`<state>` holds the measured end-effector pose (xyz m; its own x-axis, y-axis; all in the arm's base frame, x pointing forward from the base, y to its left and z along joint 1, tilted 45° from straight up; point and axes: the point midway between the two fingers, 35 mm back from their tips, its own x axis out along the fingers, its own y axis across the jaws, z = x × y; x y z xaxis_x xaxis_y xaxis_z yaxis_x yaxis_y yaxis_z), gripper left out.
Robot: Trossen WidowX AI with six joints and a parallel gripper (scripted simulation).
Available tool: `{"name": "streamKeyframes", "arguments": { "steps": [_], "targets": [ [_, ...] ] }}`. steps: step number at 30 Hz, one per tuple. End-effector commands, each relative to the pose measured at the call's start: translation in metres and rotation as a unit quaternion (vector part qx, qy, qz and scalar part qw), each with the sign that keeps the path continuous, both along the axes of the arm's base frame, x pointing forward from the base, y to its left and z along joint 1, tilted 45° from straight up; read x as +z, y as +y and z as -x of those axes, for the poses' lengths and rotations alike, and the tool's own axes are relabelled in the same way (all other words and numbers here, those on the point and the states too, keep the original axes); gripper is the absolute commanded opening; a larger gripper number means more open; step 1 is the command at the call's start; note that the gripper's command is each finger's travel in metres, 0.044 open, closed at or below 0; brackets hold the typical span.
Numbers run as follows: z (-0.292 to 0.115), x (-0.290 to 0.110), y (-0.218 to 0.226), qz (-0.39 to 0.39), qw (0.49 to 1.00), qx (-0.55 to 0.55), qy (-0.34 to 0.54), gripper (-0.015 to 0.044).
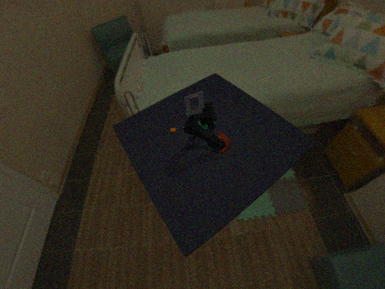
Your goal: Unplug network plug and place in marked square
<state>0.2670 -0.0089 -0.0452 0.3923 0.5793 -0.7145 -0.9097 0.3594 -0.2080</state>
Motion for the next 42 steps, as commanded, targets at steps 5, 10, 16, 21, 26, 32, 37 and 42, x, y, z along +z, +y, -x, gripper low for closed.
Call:
{"name": "streamKeyframes", "arguments": {
  "steps": [5, 10, 16, 21, 26, 32, 37, 42],
  "targets": [
    [-0.006, 0.011, -0.011, 0.003, 1.000, 0.000, -0.008, 0.0156],
    [-0.008, 0.016, -0.016, 0.003, 1.000, 0.000, -0.008, 0.0156],
    [-0.010, 0.022, -0.022, 0.004, 1.000, 0.000, -0.008, 0.0156],
    [-0.011, 0.028, -0.028, 0.004, 1.000, 0.000, -0.008, 0.0156],
    [-0.012, 0.034, -0.033, 0.004, 1.000, 0.000, -0.008, 0.0156],
    [-0.012, 0.041, -0.039, 0.003, 1.000, 0.000, -0.008, 0.0156],
    [-0.013, 0.047, -0.044, 0.003, 1.000, 0.000, -0.008, 0.0156],
    [-0.013, 0.054, -0.049, 0.003, 1.000, 0.000, -0.008, 0.0156]
  ]
}}
